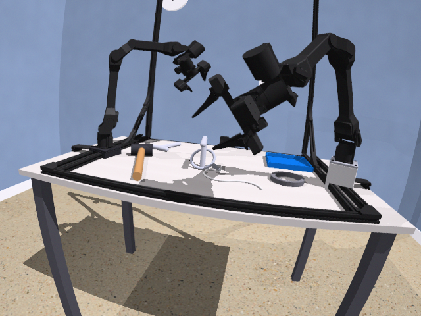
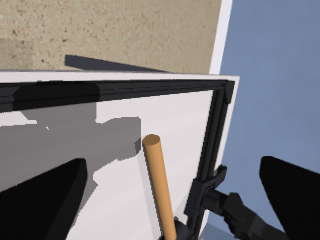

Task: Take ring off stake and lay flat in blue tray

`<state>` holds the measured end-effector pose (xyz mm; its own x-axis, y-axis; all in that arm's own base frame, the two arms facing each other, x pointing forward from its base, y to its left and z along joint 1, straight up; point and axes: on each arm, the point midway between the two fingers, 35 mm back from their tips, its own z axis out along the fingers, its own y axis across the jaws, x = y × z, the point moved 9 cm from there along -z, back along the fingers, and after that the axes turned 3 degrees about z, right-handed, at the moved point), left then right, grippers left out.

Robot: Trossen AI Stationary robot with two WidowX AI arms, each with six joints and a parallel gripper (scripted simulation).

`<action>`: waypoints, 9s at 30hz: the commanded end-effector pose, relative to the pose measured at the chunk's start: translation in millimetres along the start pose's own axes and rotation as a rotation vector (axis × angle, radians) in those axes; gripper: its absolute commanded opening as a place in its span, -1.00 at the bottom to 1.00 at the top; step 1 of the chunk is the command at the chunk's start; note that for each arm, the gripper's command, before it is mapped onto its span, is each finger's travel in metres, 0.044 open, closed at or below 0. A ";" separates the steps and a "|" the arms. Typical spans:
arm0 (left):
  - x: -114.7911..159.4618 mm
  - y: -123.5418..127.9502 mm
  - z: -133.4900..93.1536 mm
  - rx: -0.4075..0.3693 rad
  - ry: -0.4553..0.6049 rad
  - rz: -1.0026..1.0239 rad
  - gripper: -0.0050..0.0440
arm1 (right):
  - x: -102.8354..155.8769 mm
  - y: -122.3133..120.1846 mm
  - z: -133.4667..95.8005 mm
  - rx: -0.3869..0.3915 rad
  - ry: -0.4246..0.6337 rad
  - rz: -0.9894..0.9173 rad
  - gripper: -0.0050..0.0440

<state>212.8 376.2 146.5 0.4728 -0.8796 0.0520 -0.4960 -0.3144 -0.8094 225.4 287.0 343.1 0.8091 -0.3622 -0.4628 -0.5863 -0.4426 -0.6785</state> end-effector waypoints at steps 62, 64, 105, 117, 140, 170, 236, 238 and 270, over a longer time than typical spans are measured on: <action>252.1 -4.7 57.4 0.065 0.768 2.154 0.02 | -8.1 196.4 -247.4 1.299 0.591 1.695 0.84; 252.3 -4.6 57.4 0.066 0.768 2.155 0.02 | -8.2 196.6 -247.4 1.300 0.591 1.696 0.84; 228.8 69.4 75.2 0.066 0.768 2.155 0.02 | -8.2 196.6 -247.4 1.300 0.591 1.696 0.84; 234.7 79.1 91.6 0.066 0.768 2.155 0.02 | -8.2 196.6 -247.4 1.300 0.591 1.696 0.84; 240.0 88.0 103.8 0.069 0.768 2.157 -0.09 | -8.2 196.6 -247.4 1.300 0.591 1.696 0.84; 240.0 88.0 103.8 0.069 0.768 2.157 -0.80 | -8.2 196.6 -247.4 1.300 0.591 1.696 0.84; 265.1 75.2 76.7 0.031 0.605 1.807 -0.80 | -8.2 196.6 -247.4 1.300 0.591 1.696 0.84; 265.1 75.2 76.7 0.031 0.605 1.807 -0.80 | -8.2 196.6 -247.4 1.300 0.591 1.696 0.84; 288.4 84.3 57.2 0.050 0.490 1.398 -0.80 | -8.2 196.6 -247.4 1.300 0.591 1.696 0.84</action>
<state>349.0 119.0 54.0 -0.6714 -0.4663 -0.5760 -0.2925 0.8809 -0.3721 93.6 -0.1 355.3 -0.5223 0.0484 -0.8514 0.0267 0.9988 0.0404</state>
